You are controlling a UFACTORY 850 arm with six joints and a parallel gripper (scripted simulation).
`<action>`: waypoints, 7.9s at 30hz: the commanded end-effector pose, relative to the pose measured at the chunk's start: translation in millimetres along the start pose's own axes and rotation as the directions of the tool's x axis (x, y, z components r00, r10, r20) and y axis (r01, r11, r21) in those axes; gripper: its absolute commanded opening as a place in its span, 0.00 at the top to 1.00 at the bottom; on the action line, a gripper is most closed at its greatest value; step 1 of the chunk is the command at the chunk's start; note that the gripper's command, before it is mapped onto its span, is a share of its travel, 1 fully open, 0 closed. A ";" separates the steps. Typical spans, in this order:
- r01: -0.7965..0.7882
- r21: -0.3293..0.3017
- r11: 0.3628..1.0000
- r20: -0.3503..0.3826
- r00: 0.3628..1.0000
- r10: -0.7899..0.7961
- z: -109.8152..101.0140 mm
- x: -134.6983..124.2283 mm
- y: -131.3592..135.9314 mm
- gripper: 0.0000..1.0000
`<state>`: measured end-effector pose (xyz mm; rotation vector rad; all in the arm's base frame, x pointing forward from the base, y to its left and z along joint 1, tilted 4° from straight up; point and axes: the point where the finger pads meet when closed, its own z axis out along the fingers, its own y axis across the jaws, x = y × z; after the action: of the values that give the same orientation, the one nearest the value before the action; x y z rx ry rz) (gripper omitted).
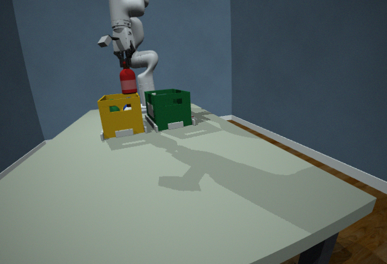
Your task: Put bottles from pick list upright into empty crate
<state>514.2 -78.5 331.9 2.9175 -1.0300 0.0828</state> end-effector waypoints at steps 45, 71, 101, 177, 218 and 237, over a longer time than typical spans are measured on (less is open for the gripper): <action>0.000 0.001 1.000 -0.002 1.000 0.000 -1.0 -72.2 -38.5 1.00; 0.000 0.001 1.000 -0.002 1.000 0.000 -0.9 -114.8 -60.7 1.00; 0.000 0.001 1.000 -0.001 1.000 0.000 -0.9 -135.8 -70.8 1.00; 0.000 0.001 1.000 -0.001 1.000 0.000 34.1 -133.7 -69.4 1.00; 0.000 0.001 1.000 -0.001 1.000 0.000 71.1 -133.7 -69.4 1.00; 0.000 0.001 1.000 -0.001 1.000 0.000 88.1 -133.6 -69.4 1.00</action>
<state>456.1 53.6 234.5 2.9173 -1.0300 0.0826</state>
